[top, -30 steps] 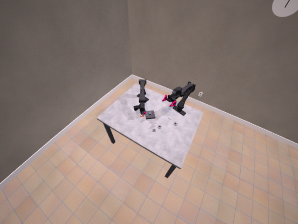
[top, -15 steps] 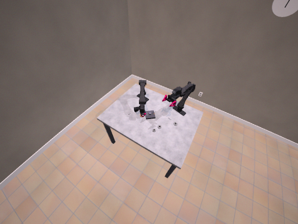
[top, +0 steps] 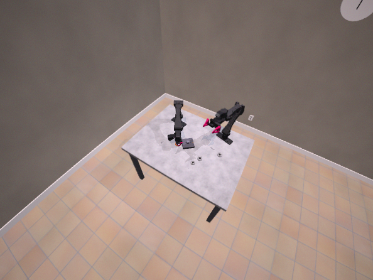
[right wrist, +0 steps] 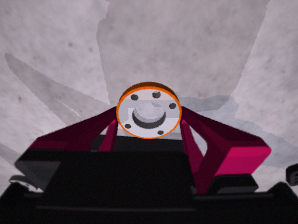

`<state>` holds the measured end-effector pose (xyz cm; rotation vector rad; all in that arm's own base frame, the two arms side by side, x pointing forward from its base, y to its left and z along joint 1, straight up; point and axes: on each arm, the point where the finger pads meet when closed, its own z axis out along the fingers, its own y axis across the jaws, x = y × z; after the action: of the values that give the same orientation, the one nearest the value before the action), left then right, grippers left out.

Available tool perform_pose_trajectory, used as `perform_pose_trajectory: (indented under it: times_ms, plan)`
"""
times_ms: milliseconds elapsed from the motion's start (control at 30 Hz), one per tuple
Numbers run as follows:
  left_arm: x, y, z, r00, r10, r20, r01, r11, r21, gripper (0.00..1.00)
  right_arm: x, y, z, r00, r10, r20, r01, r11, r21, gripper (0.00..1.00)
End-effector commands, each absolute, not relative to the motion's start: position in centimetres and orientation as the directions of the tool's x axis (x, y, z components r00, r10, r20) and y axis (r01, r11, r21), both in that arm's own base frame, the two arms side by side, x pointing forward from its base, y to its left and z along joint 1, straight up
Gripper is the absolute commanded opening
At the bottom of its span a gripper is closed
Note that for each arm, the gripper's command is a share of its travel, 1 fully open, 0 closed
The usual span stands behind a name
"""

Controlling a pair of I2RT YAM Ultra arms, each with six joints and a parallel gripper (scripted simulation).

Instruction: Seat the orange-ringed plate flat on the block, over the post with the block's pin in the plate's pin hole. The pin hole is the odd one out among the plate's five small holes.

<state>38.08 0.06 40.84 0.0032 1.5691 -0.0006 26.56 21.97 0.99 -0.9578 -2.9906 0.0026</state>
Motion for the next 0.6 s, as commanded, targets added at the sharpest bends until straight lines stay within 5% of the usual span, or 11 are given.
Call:
perform_pose_trajectory:
  times_ms: [0,567]
  plan:
    - [37.94,0.01,40.95,0.000,-0.004,-1.000,0.000,1.000,-0.004,1.00,28.16,23.33,3.21,-0.817,0.575,-0.037,0.572,0.817,0.077,0.00]
    - [37.94,0.01,40.95,0.000,-0.004,-1.000,0.000,1.000,-0.004,1.00,27.47,22.82,3.98,-0.819,0.573,-0.029,0.572,0.819,0.046,0.00]
